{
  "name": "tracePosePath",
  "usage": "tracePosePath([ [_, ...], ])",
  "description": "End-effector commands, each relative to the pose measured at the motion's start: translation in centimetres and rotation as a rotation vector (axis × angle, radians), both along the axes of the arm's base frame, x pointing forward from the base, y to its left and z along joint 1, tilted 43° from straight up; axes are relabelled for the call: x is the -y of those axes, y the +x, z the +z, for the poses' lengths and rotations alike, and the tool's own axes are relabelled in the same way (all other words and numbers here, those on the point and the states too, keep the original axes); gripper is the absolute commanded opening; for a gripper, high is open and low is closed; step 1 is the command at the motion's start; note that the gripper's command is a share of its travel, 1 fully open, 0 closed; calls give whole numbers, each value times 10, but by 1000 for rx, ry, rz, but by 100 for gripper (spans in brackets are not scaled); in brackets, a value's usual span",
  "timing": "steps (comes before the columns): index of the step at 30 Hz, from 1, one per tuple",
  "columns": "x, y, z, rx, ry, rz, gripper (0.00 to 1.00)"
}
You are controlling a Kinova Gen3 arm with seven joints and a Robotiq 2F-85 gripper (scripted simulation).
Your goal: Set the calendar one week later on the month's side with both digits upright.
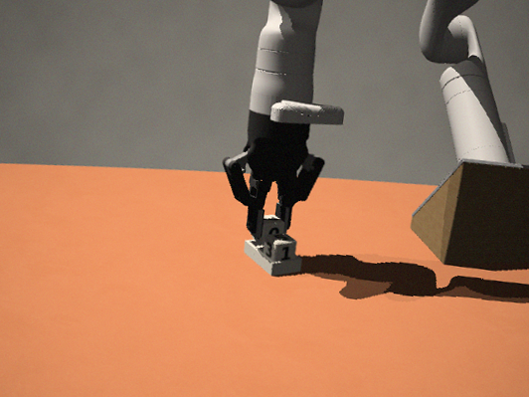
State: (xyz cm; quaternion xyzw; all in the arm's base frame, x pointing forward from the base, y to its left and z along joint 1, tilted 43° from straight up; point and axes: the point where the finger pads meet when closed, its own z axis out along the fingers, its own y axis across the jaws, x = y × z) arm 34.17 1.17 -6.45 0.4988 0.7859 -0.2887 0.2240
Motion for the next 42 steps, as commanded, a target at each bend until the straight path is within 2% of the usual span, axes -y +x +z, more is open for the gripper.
tracePosePath([
  [1, 1, 0, 0, 0, 0, -1, 26],
  [42, 3, 0, -3, 0, 0, -1, 26],
])
